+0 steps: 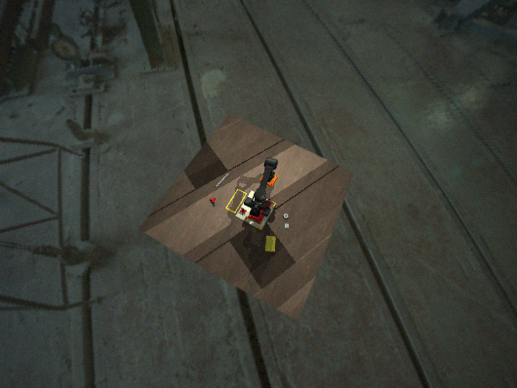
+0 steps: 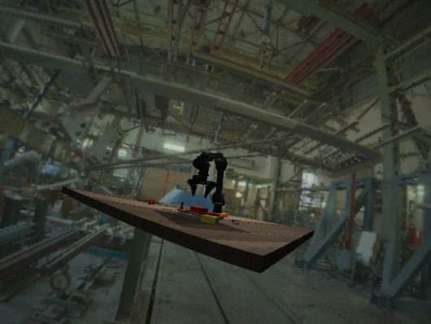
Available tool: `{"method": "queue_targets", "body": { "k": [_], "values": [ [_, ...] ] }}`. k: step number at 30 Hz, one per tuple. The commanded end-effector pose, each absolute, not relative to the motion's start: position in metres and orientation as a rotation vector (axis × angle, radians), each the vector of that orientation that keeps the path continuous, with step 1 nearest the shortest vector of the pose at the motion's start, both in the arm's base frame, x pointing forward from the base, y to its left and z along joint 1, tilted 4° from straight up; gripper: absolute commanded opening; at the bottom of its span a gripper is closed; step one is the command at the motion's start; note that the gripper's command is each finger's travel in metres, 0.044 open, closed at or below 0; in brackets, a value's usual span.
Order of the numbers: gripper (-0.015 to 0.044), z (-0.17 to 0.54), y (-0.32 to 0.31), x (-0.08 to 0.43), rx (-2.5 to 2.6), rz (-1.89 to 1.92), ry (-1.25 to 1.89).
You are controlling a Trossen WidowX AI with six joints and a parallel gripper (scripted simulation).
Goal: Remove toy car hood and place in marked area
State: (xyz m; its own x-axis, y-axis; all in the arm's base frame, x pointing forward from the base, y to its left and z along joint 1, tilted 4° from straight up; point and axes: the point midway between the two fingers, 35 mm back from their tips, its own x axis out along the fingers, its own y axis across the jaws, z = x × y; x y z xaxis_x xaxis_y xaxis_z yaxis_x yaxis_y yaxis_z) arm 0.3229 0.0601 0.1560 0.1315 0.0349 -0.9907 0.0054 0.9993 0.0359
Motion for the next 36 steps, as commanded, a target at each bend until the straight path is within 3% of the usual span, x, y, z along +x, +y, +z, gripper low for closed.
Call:
{"method": "queue_targets", "body": {
  "k": [1, 36],
  "values": [
    [0.0440, 0.149, 0.069, 0.316, 0.010, 0.015, 1.469],
    [0.0440, 0.122, 0.071, 0.318, 0.010, 0.015, 1.470]
  ]
}}
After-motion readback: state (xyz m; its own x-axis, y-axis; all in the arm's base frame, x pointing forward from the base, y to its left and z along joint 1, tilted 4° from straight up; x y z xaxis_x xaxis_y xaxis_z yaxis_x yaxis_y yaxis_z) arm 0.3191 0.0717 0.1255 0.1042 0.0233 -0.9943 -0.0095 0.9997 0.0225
